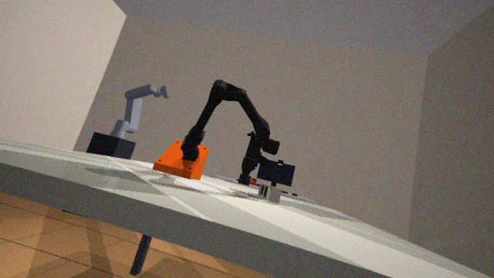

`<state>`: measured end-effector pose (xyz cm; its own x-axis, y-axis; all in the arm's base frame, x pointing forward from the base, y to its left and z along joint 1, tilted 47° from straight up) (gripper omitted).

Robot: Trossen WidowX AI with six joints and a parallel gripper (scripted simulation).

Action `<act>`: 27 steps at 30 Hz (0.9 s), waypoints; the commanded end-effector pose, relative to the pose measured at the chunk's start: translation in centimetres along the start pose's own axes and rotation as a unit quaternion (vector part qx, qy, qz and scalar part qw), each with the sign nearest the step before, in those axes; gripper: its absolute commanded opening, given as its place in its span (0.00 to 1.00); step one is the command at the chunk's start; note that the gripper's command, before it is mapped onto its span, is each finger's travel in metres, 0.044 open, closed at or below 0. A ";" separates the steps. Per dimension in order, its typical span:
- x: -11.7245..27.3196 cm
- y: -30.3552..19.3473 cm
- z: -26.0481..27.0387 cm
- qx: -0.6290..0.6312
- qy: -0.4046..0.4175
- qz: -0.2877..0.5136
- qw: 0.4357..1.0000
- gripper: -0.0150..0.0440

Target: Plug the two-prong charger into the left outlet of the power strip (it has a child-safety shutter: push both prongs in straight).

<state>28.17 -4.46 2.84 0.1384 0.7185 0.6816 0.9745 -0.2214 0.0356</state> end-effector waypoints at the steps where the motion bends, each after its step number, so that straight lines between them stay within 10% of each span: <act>1: -0.7 -0.5 1.3 0.019 0.001 0.002 1.000 0.25; 27: -2.4 -0.5 4.7 0.056 -0.001 0.001 0.998 0.25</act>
<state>27.81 -3.10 -1.97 0.1369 0.7221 0.6781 0.9879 -0.1499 -0.0399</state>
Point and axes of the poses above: the point midway between the two fingers, 35 mm back from their tips, its own x axis back along the fingers, its own z axis across the jaws, y = z × x, the point moved 3 cm from there along x, back along the fingers, and after that the axes turned 15 degrees about -x, right-handed, at the moved point
